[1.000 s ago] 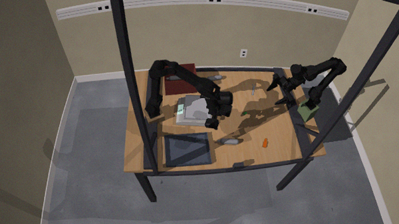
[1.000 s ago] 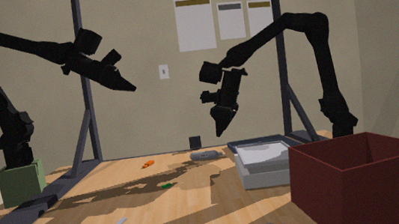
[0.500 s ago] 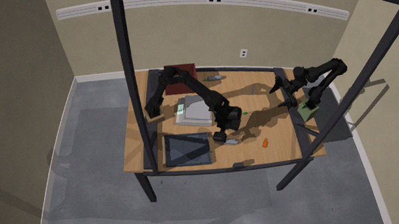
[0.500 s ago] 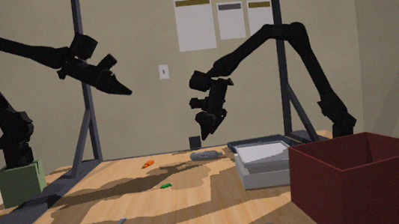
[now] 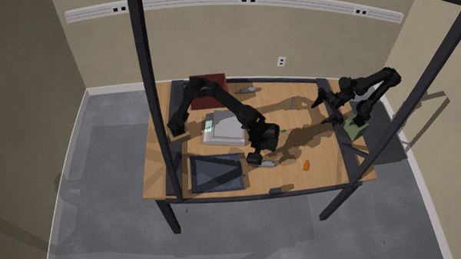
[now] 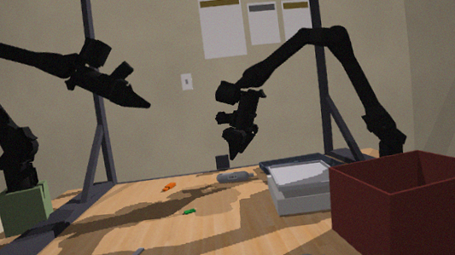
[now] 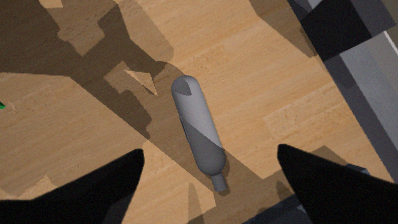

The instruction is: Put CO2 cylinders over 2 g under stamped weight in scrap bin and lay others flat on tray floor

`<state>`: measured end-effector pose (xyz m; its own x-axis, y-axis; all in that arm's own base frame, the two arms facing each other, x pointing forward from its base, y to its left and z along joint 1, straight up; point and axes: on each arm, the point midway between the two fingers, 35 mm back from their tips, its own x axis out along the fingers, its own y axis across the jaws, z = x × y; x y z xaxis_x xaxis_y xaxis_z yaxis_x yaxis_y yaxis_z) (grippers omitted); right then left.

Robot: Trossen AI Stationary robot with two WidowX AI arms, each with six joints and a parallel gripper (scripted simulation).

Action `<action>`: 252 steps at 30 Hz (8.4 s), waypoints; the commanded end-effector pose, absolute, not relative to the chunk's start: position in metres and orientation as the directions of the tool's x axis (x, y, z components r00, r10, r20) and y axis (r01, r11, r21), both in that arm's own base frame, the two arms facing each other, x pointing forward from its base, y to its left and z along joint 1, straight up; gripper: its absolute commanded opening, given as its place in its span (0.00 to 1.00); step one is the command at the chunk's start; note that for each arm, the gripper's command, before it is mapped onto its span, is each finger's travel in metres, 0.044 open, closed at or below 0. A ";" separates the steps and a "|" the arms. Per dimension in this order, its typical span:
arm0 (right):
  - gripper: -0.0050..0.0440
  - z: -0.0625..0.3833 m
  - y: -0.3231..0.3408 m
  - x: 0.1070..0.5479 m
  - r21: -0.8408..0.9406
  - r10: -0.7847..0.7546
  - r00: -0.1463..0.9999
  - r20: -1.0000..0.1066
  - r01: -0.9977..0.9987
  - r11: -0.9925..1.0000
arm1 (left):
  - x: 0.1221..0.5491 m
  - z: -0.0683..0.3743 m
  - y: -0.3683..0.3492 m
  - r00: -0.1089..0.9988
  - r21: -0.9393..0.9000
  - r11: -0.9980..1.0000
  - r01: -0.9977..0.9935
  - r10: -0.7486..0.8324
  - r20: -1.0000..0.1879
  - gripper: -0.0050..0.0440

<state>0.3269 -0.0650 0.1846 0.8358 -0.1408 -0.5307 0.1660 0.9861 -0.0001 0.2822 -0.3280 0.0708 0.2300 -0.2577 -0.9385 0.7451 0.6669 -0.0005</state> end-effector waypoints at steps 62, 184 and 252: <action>1.00 0.193 -0.065 0.328 -0.001 -0.145 0.847 -0.511 0.168 0.986 | 0.289 0.048 -0.334 0.035 0.029 -0.953 -0.301 -0.042 -0.999 0.62; 1.00 0.181 -0.132 0.383 -0.872 -0.283 0.828 -0.485 -0.482 0.086 | 0.232 0.134 -0.136 0.034 -0.020 -0.868 -0.497 0.004 -0.999 0.00; 1.00 0.146 -0.198 0.415 -0.001 -0.394 0.788 -0.473 -0.448 -0.894 | 0.217 0.141 -0.100 0.023 0.017 -0.928 0.373 -0.009 -1.000 0.00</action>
<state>0.4127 -0.1960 0.1331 0.7749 -0.3860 -0.5005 -0.4474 -0.8944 -0.0028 0.2178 -0.1014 0.1366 0.0007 0.0010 -1.0000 0.3414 -0.9399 -0.0007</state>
